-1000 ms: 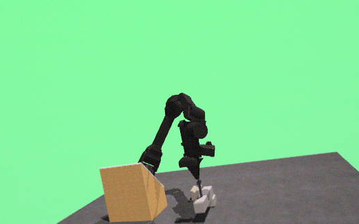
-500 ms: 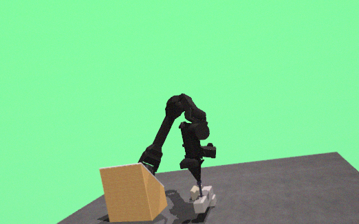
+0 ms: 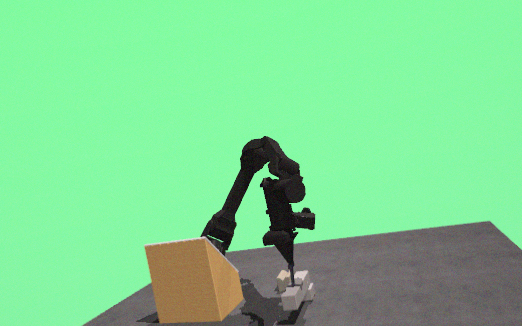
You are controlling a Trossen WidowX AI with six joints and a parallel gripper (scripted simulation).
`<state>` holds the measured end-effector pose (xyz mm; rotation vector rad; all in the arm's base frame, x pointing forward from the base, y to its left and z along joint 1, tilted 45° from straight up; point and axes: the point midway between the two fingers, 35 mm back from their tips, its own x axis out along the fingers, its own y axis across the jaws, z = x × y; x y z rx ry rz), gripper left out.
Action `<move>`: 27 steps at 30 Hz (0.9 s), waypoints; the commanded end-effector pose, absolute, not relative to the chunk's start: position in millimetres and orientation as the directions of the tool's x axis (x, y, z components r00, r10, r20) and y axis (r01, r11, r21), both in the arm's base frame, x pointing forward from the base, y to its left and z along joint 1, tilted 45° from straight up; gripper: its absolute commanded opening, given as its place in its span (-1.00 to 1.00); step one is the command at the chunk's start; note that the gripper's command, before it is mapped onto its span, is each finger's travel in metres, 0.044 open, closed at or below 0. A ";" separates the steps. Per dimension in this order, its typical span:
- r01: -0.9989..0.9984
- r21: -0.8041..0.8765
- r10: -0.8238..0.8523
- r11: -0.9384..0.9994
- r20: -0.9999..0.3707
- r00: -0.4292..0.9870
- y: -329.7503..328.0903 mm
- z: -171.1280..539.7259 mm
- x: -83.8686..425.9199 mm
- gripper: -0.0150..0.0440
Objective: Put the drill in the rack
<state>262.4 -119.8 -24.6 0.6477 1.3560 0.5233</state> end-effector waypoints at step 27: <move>0.024 0.697 0.689 0.717 -0.713 0.132 -107.4 -37.4 256.8 -0.49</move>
